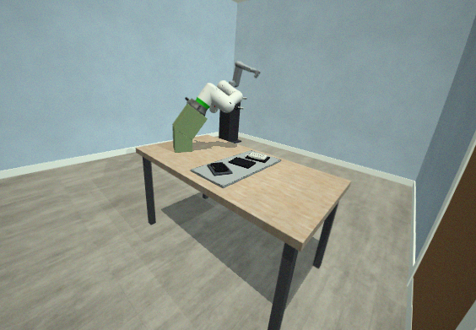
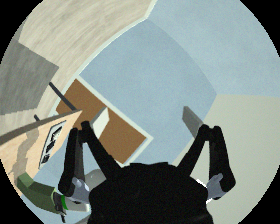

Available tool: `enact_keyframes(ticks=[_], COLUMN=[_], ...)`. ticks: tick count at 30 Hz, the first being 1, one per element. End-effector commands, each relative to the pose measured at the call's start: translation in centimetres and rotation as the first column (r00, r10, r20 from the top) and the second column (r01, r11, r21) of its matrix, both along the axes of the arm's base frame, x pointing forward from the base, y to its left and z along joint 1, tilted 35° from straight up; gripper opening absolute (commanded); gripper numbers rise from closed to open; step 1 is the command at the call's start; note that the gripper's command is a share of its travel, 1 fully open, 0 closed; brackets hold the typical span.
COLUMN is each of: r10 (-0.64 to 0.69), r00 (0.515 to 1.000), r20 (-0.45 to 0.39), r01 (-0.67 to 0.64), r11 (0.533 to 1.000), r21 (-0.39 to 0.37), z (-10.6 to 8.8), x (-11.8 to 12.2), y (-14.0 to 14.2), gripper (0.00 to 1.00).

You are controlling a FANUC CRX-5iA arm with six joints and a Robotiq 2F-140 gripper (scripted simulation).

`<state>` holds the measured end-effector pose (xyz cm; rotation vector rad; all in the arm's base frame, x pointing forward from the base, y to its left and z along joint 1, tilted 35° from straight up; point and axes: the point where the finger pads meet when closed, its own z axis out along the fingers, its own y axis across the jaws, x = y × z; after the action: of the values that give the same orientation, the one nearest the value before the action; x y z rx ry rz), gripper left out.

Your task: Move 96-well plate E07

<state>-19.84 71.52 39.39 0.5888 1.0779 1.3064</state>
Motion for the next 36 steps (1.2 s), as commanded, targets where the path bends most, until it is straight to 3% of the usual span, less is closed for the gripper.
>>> enact_keyframes(ticks=[1, 4, 7, 14, 16, 17, 20, 28, 33, 34, 36], r10=[0.0, -0.01, -0.039, -0.213, -0.213, -0.249, -0.371, -0.371, -0.371, -0.412, -0.491], r00=[1.0, 1.0, 0.999, 0.962, 0.962, 0.948, 0.876, 0.876, 0.876, 0.841, 0.753], r20=[-0.001, -0.008, -0.03, -0.169, -0.169, -0.2, -0.309, -0.309, -0.309, -0.35, -0.438], r01=[0.0, 0.01, 0.038, 0.208, 0.208, 0.244, 0.365, 0.365, 0.365, 0.408, 0.497], r11=[1.0, 1.0, 0.999, 0.977, 0.977, 0.968, 0.928, 0.928, 0.928, 0.909, 0.861], r21=[0.0, -0.002, -0.008, -0.044, -0.044, -0.052, -0.079, -0.079, -0.079, -0.09, -0.111], z=[0.0, 0.1, 0.2, 0.4, 0.4, 0.4, 0.1, 0.4, 0.3, 0.2, -0.2], x=[0.0, 0.8, 3.2, 14.0, 14.0, 17.9, 21.4, 31.1, 31.8, 35.7, 38.2], y=[0.0, 0.2, 0.6, 1.1, 1.1, 1.1, 0.0, -0.8, -0.8, -2.0, -3.6], gripper=[1.0, 1.0, 1.0, 1.0, 1.0, 1.0, 1.0, 1.0, 1.0, 1.0, 1.0])
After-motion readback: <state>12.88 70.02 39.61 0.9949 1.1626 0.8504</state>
